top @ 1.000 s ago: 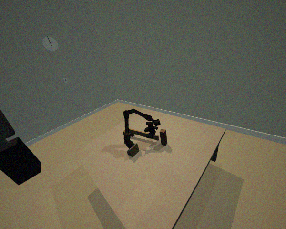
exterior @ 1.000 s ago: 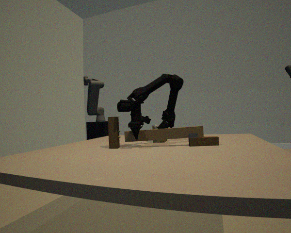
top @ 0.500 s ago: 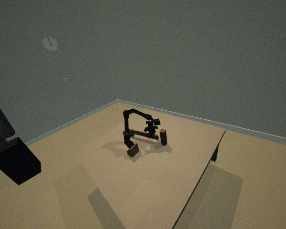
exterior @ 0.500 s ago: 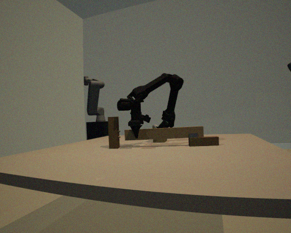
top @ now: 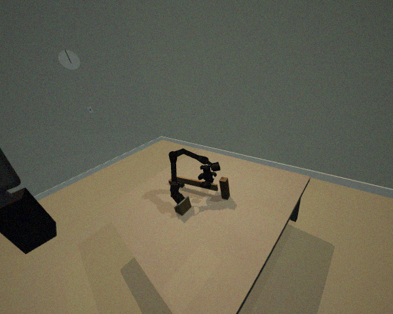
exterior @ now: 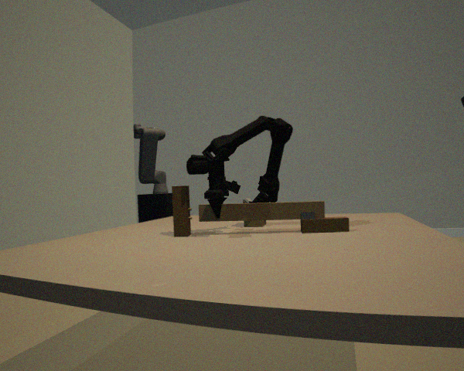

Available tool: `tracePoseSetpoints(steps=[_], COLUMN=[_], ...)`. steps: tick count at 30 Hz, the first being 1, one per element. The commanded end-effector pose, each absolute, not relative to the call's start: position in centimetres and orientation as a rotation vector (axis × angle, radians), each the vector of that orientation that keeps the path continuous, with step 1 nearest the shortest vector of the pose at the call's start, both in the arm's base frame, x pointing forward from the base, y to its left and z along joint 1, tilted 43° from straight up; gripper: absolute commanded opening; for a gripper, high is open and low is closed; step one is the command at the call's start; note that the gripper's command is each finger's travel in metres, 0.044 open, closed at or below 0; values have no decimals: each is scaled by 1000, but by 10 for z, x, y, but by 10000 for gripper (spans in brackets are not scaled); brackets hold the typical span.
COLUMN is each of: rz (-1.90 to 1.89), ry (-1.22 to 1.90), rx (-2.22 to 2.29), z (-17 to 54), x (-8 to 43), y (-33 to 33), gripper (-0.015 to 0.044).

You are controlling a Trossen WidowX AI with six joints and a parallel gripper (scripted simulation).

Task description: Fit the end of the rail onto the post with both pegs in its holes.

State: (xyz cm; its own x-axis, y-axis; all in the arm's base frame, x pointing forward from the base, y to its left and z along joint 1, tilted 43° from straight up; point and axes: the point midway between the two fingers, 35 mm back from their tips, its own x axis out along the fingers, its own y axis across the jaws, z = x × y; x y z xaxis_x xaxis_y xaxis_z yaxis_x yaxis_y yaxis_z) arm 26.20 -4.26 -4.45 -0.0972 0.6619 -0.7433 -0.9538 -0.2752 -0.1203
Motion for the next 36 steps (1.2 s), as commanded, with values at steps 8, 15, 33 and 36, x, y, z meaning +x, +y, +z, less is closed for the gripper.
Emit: tracePoseSetpoints(steps=[8, 15, 33, 36], rz=[1668, 1668, 1668, 1668], ry=[473, 473, 473, 473], rx=[-852, -852, -852, -852], z=[-46, -45, -45, -45], x=[263, 263, 262, 262], y=[-43, -43, -44, -44], gripper=[0, 0, 0, 0])
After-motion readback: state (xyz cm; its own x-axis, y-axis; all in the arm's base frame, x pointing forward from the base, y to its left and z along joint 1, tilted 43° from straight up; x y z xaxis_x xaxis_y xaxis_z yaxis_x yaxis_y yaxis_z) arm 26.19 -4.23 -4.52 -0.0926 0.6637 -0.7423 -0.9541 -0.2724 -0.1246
